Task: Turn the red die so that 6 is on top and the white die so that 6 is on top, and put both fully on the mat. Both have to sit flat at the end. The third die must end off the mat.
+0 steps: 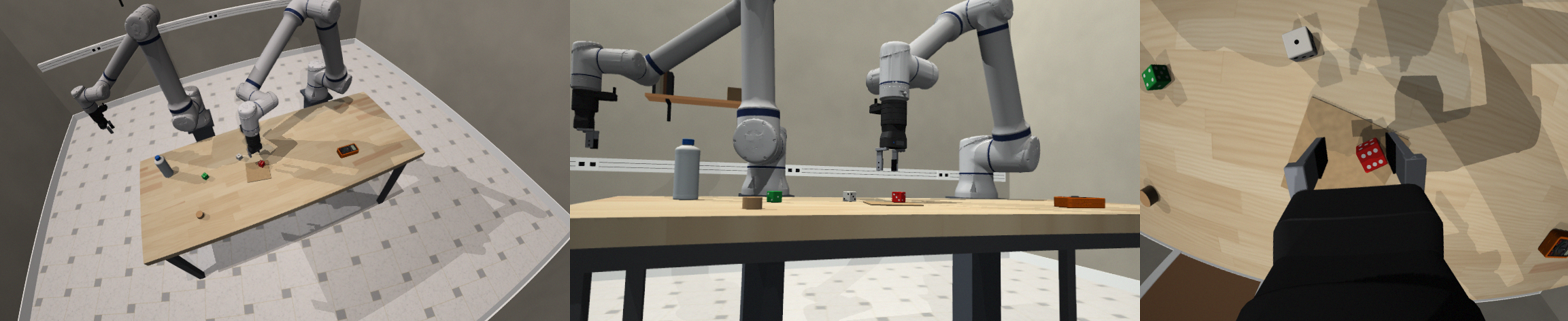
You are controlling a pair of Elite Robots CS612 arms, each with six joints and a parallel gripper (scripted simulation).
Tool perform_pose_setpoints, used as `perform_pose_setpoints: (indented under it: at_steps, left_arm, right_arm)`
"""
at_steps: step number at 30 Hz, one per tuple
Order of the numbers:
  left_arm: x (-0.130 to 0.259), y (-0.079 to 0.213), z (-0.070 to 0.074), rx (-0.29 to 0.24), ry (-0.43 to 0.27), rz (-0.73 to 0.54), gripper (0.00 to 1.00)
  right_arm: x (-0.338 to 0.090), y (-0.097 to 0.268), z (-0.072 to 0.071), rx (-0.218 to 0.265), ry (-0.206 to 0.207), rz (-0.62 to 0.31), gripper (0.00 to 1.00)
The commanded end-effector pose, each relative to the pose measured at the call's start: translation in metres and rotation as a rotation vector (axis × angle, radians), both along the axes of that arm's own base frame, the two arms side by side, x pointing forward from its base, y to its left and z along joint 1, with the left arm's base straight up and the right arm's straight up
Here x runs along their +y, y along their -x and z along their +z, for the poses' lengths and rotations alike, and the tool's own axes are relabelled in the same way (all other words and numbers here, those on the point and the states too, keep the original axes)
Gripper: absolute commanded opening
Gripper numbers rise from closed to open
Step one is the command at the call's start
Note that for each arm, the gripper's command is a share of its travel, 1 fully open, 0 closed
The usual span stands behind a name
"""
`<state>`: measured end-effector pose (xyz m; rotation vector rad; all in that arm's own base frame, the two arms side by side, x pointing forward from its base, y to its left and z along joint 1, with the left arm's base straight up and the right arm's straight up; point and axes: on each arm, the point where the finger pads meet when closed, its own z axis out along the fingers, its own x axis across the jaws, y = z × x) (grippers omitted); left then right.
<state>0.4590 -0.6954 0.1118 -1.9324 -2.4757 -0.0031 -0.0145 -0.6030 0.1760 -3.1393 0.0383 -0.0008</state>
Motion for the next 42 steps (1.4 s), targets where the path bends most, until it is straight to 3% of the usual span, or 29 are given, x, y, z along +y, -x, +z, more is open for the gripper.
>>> perform_pose_setpoints:
  at_steps: [1,11,14,28,42]
  left_arm:
    - [-0.01,0.011,0.001,0.001,0.002,-0.158,1.0]
    - [-0.032,0.037,-0.001,0.001,0.002,-0.544,1.0]
    - [-0.033,0.038,-0.001,0.001,0.002,-0.549,1.0]
    - [-0.066,0.074,-0.003,0.002,0.002,-1.121,1.0]
    - [-0.08,0.089,-0.004,0.002,0.002,-1.363,1.0]
  right_arm:
    - [-0.001,0.0,0.001,0.001,0.002,0.0,1.0]
    - [-0.001,0.0,0.001,0.001,0.002,0.0,1.0]
    - [-0.001,0.0,0.001,0.001,0.002,0.0,1.0]
    - [-0.001,0.0,0.001,0.001,0.002,0.0,1.0]
    - [-0.001,0.0,0.001,0.001,0.002,0.0,1.0]
